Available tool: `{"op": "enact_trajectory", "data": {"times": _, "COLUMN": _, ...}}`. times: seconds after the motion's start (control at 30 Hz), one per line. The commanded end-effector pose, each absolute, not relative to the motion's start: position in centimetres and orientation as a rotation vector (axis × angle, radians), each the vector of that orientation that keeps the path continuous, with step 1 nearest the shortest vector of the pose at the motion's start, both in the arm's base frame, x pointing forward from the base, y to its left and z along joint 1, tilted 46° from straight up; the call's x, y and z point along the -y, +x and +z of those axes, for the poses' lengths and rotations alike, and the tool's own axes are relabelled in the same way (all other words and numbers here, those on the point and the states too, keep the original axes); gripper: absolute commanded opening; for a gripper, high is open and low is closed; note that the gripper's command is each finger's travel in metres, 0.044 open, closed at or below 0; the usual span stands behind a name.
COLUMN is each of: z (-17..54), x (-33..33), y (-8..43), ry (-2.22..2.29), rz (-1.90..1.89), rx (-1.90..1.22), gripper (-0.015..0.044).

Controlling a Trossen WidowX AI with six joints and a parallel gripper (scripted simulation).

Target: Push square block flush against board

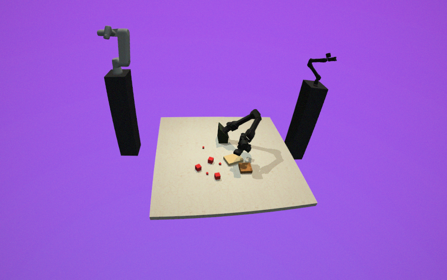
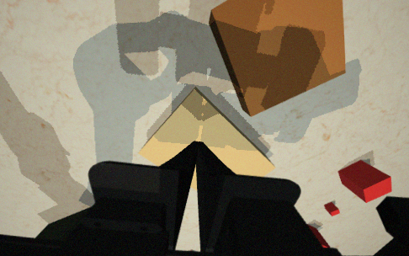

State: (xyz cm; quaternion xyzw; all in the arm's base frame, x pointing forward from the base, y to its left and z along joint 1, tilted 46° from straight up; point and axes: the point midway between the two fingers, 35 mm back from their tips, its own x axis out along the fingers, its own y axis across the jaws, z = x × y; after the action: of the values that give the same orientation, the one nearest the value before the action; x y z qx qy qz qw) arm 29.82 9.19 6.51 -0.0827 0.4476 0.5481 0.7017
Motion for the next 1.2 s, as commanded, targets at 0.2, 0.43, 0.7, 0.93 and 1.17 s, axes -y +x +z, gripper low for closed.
{"op": "enact_trajectory", "data": {"times": 0.2, "z": 4.7, "x": -7.3, "y": 30.6, "ry": 0.077, "rz": 1.024, "rx": -1.19, "gripper": 0.0}}
{"op": "enact_trajectory", "data": {"times": 0.43, "z": 3.5, "x": -6.1, "y": 30.9, "ry": 0.267, "rz": 0.877, "rx": -1.311, "gripper": 0.0}}
{"op": "enact_trajectory", "data": {"times": 0.7, "z": 2.1, "x": -4.7, "y": 31.0, "ry": 0.485, "rz": 0.696, "rx": -1.433, "gripper": 0.0}}
{"op": "enact_trajectory", "data": {"times": 0.93, "z": 0.8, "x": -3.4, "y": 31.0, "ry": 0.675, "rz": 0.527, "rx": -1.526, "gripper": 0.0}}
{"op": "enact_trajectory", "data": {"times": 1.17, "z": -0.5, "x": -2.2, "y": 30.9, "ry": 0.864, "rz": 0.349, "rx": -1.605, "gripper": 0.0}}
